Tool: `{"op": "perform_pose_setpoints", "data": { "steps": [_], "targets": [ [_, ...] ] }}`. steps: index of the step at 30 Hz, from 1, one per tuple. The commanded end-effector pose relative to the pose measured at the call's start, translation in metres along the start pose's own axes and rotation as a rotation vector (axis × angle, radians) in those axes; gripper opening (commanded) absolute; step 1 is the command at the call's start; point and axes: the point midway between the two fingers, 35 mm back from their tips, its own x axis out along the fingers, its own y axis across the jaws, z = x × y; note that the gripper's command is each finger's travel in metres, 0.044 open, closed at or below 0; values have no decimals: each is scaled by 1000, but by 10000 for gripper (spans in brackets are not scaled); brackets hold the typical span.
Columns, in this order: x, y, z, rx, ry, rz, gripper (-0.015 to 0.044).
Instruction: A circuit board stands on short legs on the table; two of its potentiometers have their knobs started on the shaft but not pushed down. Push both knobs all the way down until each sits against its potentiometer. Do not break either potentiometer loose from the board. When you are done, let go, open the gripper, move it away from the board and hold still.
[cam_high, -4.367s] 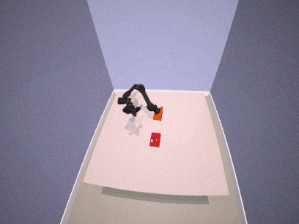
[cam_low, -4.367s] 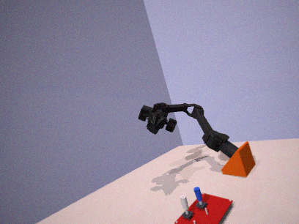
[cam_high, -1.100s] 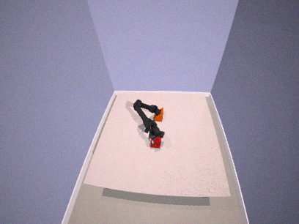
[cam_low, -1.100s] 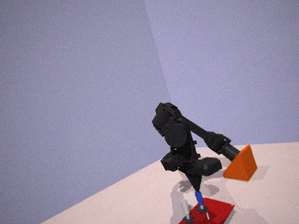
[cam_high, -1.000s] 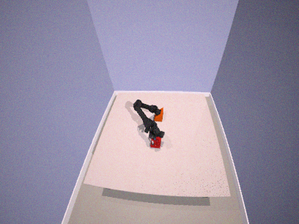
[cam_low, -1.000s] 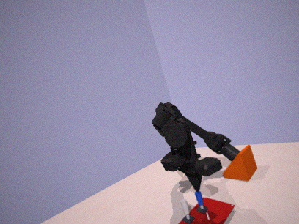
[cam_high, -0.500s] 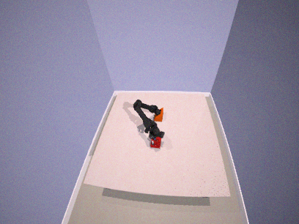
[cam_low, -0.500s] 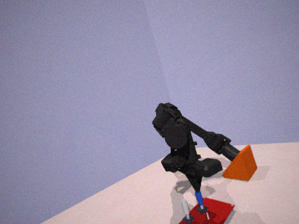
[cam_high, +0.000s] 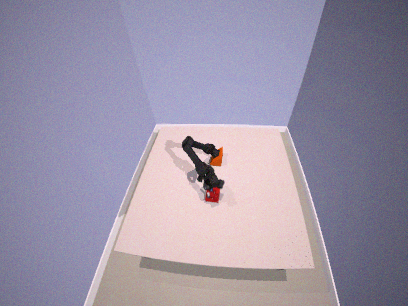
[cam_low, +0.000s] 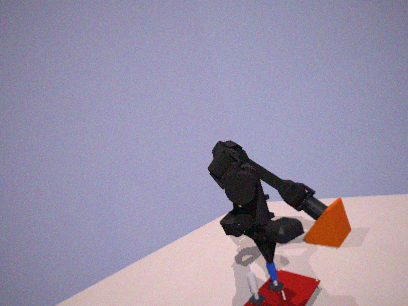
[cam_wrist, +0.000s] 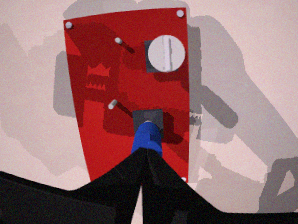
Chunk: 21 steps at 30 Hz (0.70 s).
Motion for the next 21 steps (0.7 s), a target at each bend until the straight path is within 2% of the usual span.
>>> {"op": "perform_pose_setpoints", "data": {
  "steps": [1, 21],
  "targets": [
    [0, -1, 1, -3, -3, -3, 0],
    [2, -1, 1, -3, -3, -3, 0]
  ]
}}
